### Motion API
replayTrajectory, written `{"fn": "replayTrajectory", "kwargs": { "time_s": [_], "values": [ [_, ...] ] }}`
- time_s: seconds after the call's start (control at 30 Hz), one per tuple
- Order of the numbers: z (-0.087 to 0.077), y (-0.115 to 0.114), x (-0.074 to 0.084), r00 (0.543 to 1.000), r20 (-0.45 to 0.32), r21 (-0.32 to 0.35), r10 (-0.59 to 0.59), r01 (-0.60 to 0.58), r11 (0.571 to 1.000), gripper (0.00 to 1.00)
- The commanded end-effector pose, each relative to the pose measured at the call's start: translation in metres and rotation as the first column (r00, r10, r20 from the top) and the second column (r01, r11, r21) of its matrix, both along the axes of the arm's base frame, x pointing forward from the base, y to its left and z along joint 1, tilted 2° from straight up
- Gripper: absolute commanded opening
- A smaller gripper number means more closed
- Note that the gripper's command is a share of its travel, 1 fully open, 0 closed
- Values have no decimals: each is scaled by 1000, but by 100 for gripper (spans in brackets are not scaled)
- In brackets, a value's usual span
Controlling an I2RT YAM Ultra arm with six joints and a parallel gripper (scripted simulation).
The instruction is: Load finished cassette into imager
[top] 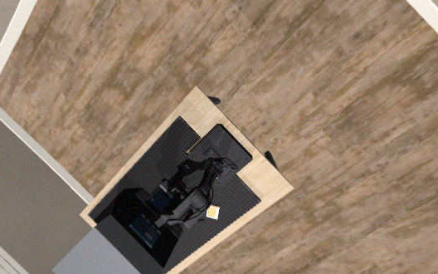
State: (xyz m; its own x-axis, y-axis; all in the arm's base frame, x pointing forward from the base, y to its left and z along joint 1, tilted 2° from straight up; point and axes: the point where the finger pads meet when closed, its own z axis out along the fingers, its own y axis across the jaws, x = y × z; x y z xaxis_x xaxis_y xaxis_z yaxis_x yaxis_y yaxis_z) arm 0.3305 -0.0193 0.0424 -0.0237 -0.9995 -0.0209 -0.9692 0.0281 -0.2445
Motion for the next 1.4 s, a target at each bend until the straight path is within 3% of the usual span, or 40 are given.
{"fn": "replayTrajectory", "kwargs": {
  "time_s": [0.0, 0.17, 0.2, 0.73, 0.77, 0.97, 1.23, 1.3, 1.37],
  "values": [
    [20, -3, 4, 1000, 26, 9, -5, 4, 1000, 35],
    [22, -3, 3, 1000, 26, 9, -6, 5, 1000, 35],
    [12, -3, 1, 1000, -7, 12, -6, 6, 1000, 35],
    [11, -1, -2, 1000, -1, 5, -4, 4, 1000, 35],
    [27, 1, 1, 999, 20, 6, -37, 37, 999, 35],
    [53, 4, -14, 973, -13, 26, -230, 230, 973, 35],
    [82, 7, -34, 878, -81, 39, -471, 475, 879, 35],
    [82, 7, -34, 878, -81, 39, -471, 475, 879, 35],
    [96, 8, -40, 847, -76, 52, -527, 531, 846, 35]
  ]
}}
